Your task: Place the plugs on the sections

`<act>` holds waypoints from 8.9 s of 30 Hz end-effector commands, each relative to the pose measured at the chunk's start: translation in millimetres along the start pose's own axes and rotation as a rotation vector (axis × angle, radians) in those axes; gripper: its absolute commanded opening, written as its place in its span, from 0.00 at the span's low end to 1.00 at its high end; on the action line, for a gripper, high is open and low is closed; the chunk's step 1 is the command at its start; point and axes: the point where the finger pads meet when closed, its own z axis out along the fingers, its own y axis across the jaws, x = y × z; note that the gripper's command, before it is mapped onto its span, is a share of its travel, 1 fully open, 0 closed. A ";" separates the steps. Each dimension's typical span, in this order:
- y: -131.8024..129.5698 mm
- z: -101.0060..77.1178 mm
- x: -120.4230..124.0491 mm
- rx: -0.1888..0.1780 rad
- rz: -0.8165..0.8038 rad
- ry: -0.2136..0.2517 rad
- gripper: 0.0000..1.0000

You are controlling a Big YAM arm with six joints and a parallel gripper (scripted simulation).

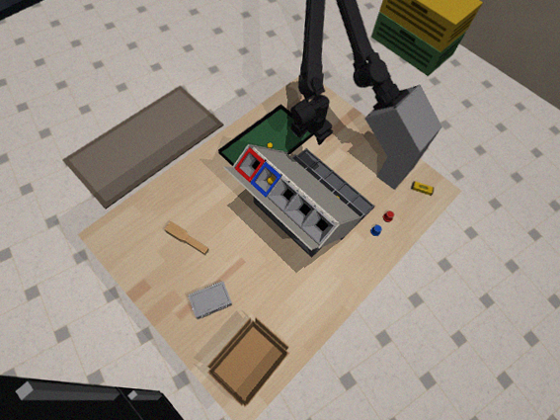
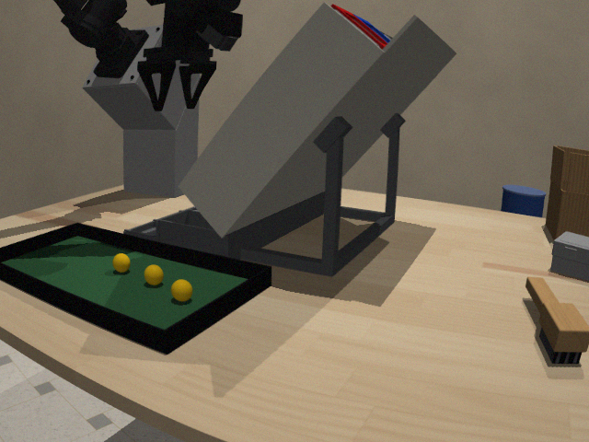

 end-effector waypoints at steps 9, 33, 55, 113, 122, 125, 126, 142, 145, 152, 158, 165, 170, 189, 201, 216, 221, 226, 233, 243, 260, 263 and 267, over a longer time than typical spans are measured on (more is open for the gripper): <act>-22.6 12.6 -3.1 -0.004 -0.061 -0.026 0.80; -161.3 49.0 -56.0 -0.002 -0.040 -0.020 0.80; -175.2 51.8 -60.9 -0.008 -0.057 -0.020 0.80; -175.3 167.2 -63.7 -0.001 -0.061 -0.026 0.80; -175.1 166.6 -63.1 -0.013 -0.050 -0.021 0.80; -175.0 166.4 -62.9 -0.017 -0.046 -0.019 0.80; -175.0 166.3 -62.8 -0.019 -0.045 -0.018 0.80; -175.0 167.3 -63.3 -0.023 -0.058 -0.012 0.80; -175.0 167.4 -63.4 -0.024 -0.060 -0.012 0.80; -174.9 167.4 -63.2 -0.026 -0.062 -0.010 0.80; -174.8 167.3 -63.0 -0.028 -0.064 -0.009 0.80; -174.7 167.2 -62.9 -0.030 -0.065 -0.008 0.80; -174.7 167.2 -62.9 -0.032 -0.067 -0.006 0.80; -177.0 167.3 -63.2 -0.013 -0.065 -0.017 0.80; -177.5 174.0 -63.4 -0.002 -0.062 -0.024 0.80; -174.8 193.1 -63.4 -0.013 -0.063 -0.021 0.80; -175.5 195.0 -63.3 -0.014 -0.062 -0.022 0.80; -176.3 196.9 -63.1 -0.014 -0.061 -0.024 0.80; -174.6 191.6 -64.5 -0.015 -0.060 -0.028 0.00; -174.6 191.6 -64.5 -0.015 -0.060 -0.028 0.00; -175.0 192.3 -64.3 -0.015 -0.059 -0.028 0.00; -175.0 192.3 -64.3 -0.015 -0.059 -0.028 0.00; -175.0 173.7 -63.7 -0.015 -0.059 -0.028 0.00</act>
